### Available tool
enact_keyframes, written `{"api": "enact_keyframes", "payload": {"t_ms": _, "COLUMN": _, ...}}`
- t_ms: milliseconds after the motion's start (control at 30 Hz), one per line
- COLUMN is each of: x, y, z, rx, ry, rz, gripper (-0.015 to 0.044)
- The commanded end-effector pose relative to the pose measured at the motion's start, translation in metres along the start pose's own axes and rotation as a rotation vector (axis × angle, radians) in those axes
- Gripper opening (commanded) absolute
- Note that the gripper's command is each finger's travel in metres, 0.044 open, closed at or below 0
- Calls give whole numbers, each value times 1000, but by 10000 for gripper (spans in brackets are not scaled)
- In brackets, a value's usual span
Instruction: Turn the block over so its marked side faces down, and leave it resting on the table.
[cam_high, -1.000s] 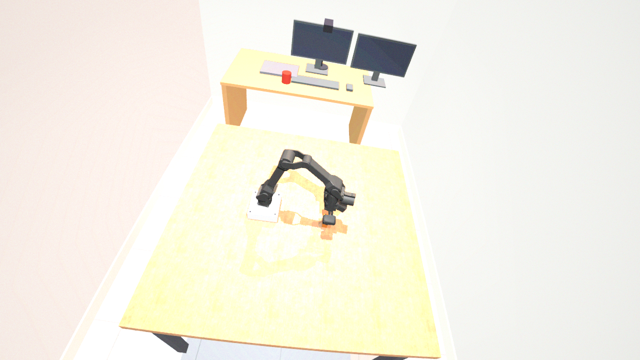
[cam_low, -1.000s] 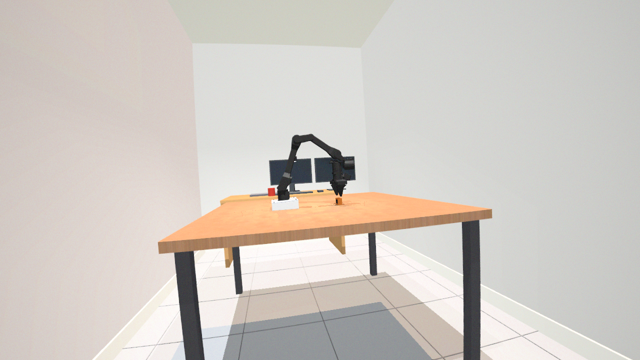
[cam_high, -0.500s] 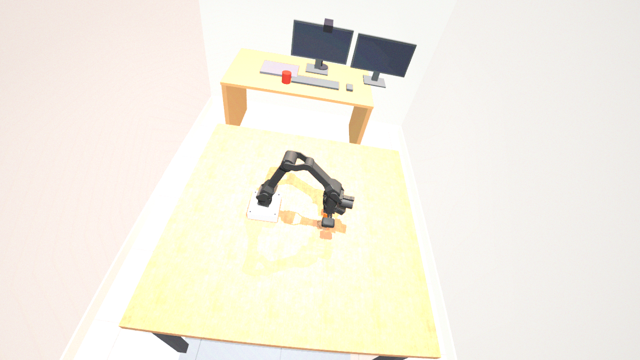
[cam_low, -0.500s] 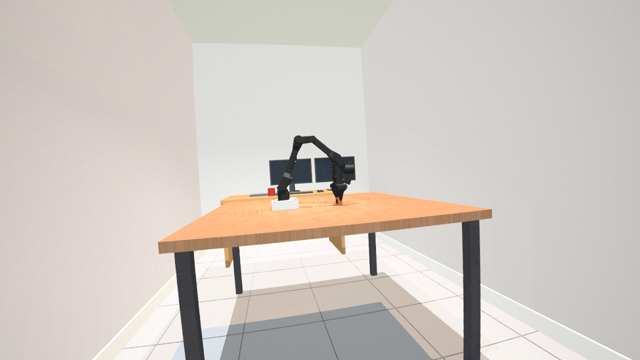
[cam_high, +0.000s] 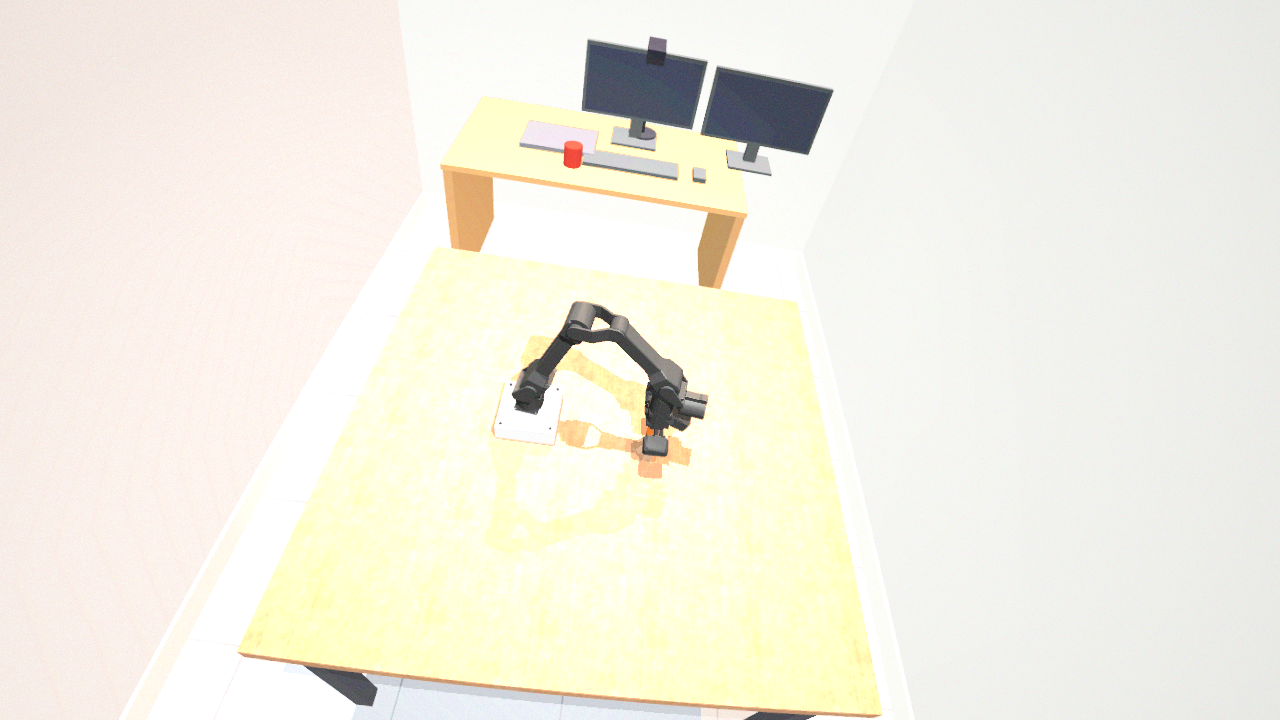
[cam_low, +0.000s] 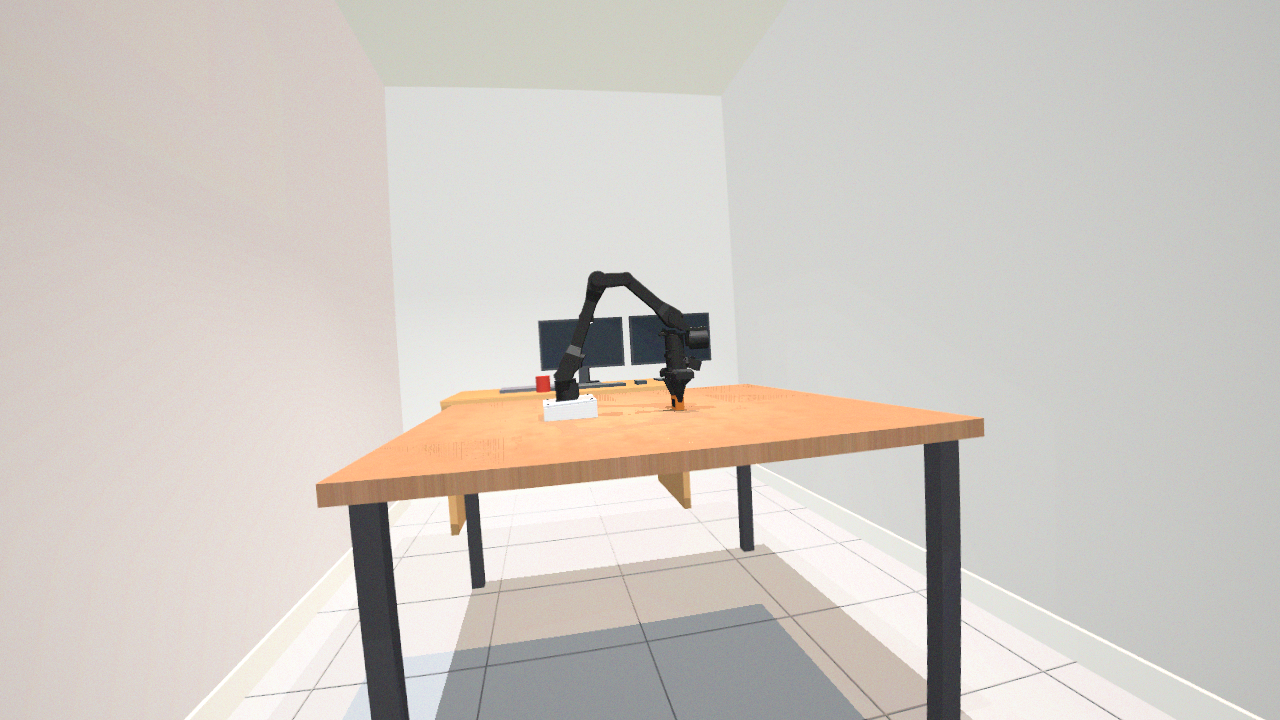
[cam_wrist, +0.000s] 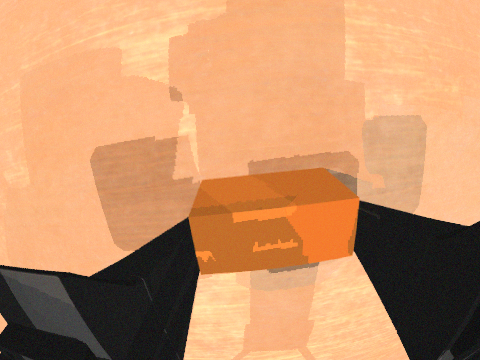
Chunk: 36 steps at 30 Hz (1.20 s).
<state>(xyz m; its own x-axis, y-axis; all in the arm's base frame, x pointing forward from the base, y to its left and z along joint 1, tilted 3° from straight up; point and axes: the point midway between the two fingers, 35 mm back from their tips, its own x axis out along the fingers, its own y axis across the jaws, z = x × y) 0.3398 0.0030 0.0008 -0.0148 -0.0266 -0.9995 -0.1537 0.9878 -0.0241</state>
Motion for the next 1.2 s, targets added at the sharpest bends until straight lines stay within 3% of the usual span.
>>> {"api": "enact_keyframes", "payload": {"t_ms": 0, "x": 1, "y": -1, "z": 0, "rx": -3, "ry": 1, "rz": -4, "gripper": 235}}
{"api": "enact_keyframes", "payload": {"t_ms": 367, "x": 1, "y": -1, "z": 0, "rx": -3, "ry": 1, "rz": -4, "gripper": 162}}
{"api": "enact_keyframes", "payload": {"t_ms": 567, "x": -28, "y": 0, "z": 0, "rx": -3, "ry": 0, "rz": -4, "gripper": 5}}
{"api": "enact_keyframes", "payload": {"t_ms": 1167, "x": -19, "y": -1, "z": 3, "rx": 3, "ry": -215, "rz": 1, "gripper": 0}}
